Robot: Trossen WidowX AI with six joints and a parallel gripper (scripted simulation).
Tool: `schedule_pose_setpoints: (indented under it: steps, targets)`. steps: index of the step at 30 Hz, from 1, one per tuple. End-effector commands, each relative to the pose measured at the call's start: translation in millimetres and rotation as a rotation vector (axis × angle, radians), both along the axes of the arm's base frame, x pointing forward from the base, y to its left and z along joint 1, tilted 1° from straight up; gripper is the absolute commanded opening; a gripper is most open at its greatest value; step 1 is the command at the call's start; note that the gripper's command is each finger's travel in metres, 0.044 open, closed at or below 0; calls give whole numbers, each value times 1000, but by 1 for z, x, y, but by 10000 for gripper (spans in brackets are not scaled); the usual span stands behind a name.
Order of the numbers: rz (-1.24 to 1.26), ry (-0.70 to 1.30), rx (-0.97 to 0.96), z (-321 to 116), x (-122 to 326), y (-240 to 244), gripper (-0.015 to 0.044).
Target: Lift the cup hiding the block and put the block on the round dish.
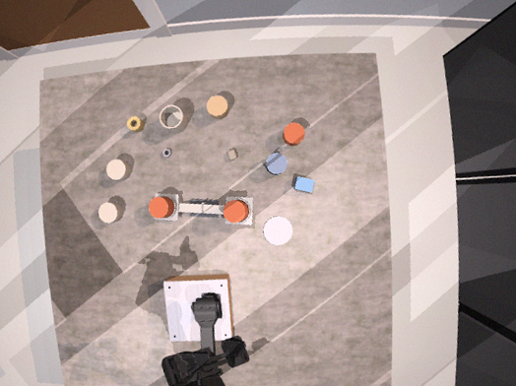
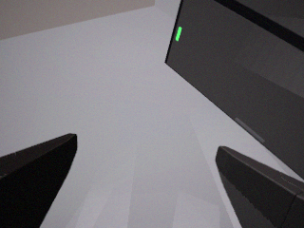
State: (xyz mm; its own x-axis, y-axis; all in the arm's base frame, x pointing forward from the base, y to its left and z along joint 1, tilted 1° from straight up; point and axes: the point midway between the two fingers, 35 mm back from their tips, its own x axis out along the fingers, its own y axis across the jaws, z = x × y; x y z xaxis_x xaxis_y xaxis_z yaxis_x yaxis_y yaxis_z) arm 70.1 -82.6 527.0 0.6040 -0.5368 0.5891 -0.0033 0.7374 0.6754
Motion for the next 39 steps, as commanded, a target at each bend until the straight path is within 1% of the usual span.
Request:
schedule_pose_setpoints:
  steps: [1, 2, 12, 21, 30, 39]
  targets:
    - [2, 5, -1, -1, 1, 0, 426]
    - [6, 20, -5, -3, 5, 1, 440]
    - [108, 320, -92, -51, 72, 23, 440]
    - [208, 595, -178, -108, 118, 48, 440]
    - [315, 867, -268, -173, 147, 73, 440]
    - [426, 1137, -360, -240, 156, 95, 440]
